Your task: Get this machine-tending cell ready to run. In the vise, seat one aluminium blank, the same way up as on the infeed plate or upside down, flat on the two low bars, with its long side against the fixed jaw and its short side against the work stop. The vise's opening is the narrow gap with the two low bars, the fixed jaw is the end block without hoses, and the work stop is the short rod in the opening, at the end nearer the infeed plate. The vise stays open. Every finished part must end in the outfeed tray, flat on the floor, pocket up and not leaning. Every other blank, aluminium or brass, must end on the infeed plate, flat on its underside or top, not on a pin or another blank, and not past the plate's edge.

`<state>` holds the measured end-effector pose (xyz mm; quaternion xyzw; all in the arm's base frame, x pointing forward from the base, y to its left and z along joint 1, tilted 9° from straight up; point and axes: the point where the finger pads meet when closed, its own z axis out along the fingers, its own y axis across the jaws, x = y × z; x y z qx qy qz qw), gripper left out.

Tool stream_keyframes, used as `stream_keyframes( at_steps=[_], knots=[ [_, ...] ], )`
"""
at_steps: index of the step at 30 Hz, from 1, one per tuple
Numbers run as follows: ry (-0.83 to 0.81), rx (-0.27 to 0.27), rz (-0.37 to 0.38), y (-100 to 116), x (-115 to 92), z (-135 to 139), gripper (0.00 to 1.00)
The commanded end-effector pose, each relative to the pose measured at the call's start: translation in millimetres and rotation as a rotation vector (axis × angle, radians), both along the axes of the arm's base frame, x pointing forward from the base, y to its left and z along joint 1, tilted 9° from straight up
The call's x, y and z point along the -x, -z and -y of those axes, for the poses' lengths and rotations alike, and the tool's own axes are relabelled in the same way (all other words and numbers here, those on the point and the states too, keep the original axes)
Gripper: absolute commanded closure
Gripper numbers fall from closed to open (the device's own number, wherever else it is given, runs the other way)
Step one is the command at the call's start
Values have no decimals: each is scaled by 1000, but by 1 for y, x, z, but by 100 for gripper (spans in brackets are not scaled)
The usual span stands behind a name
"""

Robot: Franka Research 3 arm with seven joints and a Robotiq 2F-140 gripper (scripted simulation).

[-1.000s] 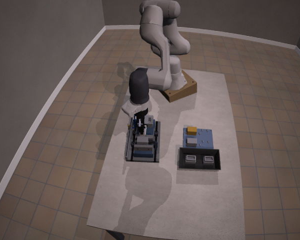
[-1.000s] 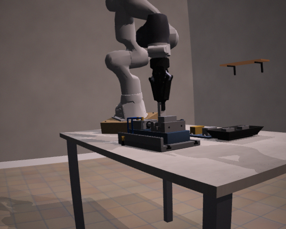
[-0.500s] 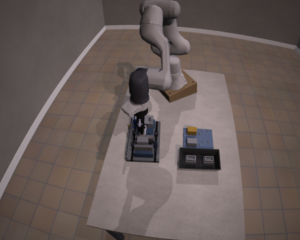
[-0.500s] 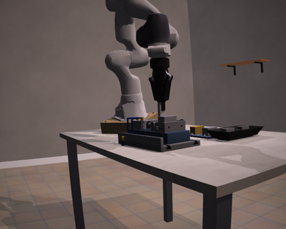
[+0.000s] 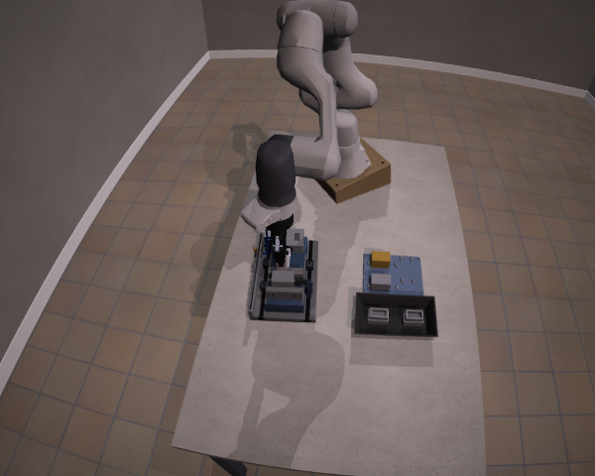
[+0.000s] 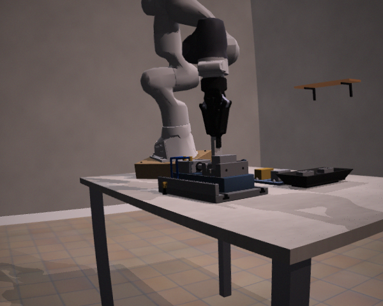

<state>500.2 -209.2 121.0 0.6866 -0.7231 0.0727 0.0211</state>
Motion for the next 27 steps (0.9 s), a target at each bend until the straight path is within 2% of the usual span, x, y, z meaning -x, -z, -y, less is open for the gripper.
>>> stream_keyframes(
  at_steps=[1,27],
  knots=[
    [-5,-1,2,0,-2,-2,100],
    [-5,-1,2,1,9,-2,100]
  ],
)
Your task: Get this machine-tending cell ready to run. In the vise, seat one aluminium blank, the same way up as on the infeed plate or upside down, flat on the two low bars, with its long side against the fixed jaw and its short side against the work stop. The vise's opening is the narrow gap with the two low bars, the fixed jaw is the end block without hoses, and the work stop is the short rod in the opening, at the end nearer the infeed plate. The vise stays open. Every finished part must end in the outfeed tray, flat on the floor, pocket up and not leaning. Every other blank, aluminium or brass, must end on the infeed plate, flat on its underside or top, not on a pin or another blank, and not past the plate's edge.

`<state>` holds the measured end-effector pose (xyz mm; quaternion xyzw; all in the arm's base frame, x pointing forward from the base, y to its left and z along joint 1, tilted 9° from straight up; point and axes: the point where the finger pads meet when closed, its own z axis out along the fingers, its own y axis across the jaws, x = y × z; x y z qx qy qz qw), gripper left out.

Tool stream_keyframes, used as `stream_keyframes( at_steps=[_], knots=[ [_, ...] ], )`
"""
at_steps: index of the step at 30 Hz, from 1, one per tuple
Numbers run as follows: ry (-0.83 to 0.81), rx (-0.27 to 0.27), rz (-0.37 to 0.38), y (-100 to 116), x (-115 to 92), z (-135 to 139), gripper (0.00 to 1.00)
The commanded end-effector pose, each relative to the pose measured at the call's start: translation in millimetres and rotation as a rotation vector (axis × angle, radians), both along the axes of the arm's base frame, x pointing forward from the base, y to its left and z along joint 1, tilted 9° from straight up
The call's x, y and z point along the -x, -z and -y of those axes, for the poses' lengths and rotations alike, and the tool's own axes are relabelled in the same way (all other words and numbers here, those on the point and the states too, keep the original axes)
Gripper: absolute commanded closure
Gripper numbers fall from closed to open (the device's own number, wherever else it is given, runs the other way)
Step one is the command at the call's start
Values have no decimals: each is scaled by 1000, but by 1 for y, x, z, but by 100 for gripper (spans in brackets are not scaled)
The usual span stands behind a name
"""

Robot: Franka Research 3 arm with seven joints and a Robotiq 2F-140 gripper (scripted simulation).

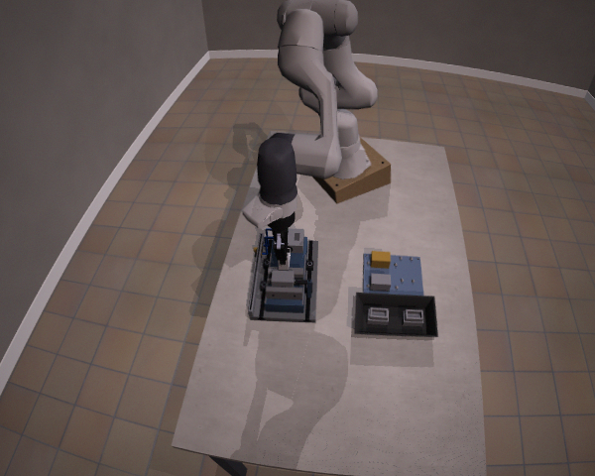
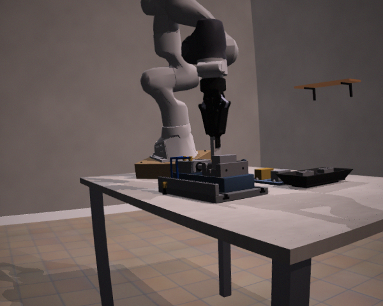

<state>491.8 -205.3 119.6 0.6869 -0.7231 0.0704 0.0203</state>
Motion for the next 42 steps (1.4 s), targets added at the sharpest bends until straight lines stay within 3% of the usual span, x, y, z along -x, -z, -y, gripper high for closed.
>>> stream_keyframes(
  at_steps=[1,25,42],
  knots=[
    [-5,3,4,-1,1,2,100],
    [-5,3,4,-11,3,0,100],
    [-5,3,4,-54,6,-6,100]
  ],
)
